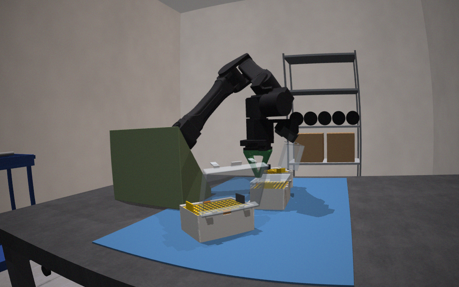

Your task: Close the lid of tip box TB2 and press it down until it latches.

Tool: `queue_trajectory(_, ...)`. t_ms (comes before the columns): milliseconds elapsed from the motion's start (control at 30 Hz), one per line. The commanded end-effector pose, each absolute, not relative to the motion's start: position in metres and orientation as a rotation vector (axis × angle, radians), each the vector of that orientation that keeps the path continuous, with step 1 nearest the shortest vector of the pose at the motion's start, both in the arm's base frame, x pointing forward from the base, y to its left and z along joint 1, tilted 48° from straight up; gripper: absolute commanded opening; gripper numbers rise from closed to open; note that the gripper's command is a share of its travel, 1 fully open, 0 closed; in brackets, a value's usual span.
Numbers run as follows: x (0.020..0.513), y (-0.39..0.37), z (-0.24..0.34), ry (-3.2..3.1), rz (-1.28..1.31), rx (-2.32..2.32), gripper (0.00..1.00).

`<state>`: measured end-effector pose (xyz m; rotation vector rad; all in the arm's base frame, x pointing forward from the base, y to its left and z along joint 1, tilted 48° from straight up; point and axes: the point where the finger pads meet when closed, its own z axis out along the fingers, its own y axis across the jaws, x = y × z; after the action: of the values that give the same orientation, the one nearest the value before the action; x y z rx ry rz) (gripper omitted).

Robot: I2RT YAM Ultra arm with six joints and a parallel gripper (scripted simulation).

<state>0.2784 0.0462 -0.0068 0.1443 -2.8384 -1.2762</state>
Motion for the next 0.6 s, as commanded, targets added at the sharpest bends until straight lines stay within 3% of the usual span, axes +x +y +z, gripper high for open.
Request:
queue_trajectory(0, 0.282, 0.053, -0.014, -2.863, -1.281, 0.189, 0.00)
queue_trajectory(567, 0.284, 0.034, 0.003, -2.863, -1.281, 0.189, 0.00)
